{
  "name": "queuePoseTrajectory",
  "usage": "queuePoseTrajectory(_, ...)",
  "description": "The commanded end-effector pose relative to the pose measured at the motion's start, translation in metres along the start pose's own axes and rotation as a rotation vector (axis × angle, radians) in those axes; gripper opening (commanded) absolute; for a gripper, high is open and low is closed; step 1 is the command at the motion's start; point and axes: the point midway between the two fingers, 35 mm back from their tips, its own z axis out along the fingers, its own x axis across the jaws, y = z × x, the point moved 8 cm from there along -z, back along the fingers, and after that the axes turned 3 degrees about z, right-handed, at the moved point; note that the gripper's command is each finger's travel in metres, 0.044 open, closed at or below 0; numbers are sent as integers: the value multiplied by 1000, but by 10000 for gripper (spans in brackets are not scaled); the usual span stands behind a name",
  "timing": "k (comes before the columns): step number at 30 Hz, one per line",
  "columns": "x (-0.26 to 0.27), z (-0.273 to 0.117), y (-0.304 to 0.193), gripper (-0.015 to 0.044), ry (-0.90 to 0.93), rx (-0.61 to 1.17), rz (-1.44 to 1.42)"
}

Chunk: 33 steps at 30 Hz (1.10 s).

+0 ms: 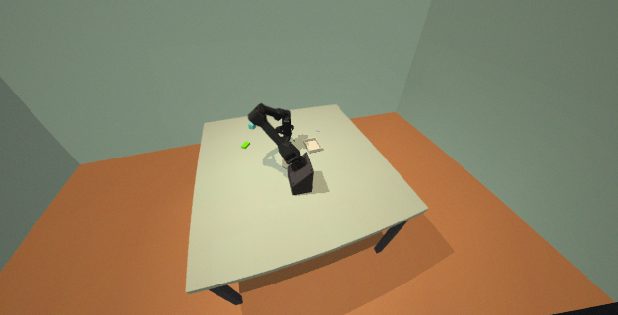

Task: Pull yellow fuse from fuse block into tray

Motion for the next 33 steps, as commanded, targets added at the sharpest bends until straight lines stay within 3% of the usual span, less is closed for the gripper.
queuePoseTrajectory(1, 0, 4, -1, 74, 0, 1, 5)
queuePoseTrajectory(33, 0, 24, 0, 67, 1, 4, 1)
